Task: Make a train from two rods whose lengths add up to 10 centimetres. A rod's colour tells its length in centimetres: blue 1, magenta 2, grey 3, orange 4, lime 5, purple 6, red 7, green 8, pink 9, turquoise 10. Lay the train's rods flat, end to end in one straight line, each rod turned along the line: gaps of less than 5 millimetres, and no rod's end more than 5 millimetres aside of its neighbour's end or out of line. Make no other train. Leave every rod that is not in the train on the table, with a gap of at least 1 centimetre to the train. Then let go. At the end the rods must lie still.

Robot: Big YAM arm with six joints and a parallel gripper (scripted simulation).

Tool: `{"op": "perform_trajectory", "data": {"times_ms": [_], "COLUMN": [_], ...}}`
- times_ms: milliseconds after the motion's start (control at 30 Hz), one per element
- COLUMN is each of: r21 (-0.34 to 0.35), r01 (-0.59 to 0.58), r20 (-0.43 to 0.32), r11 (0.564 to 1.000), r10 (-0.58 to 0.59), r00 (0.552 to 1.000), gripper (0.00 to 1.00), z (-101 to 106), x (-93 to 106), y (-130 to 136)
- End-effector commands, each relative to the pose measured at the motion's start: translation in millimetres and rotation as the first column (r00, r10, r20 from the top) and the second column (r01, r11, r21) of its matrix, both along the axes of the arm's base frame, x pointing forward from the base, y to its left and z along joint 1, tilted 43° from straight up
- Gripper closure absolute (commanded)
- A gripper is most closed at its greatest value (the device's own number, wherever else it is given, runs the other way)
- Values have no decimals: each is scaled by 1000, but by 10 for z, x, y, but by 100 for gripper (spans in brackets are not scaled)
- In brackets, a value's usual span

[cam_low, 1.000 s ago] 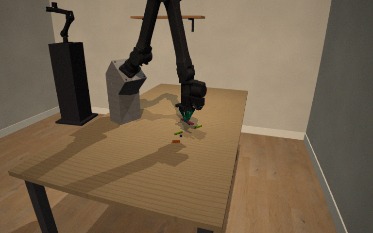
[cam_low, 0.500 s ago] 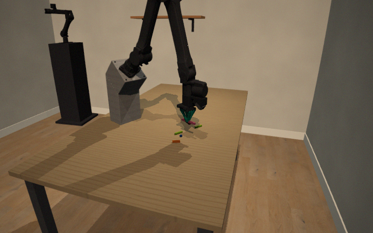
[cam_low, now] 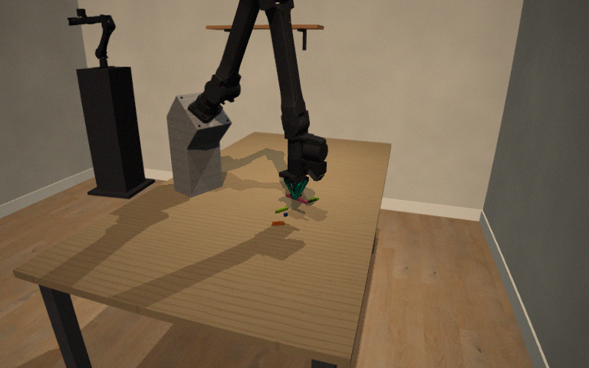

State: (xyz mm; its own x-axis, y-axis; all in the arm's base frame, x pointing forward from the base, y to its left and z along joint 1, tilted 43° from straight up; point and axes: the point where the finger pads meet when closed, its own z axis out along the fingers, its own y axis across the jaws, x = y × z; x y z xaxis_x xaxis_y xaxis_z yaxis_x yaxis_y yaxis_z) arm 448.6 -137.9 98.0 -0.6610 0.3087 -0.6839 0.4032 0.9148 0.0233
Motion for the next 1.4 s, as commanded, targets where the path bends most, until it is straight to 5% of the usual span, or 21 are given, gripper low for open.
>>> {"op": "perform_trajectory", "data": {"times_ms": [0, 433, 533, 600, 767, 1367], "r21": [-14, -13, -20, -12, -7, -11], "r01": [-12, -1, -10, -11, -9, -8], "r20": [24, 16, 46, 16, 2, 14], "r11": [1000, 1000, 1000, 1000, 1000, 1000], "r10": [12, 1, 11, 11, 9, 9], "r00": [1000, 1000, 999, 1000, 1000, 1000], "gripper": [96, 96, 96, 96, 96, 96], "z": [21, -387, -251, -426, -492, -419], "x": [134, 417, 464, 462, 419, 425], "y": [-37, -218, -174, -180, -178, -180]}}
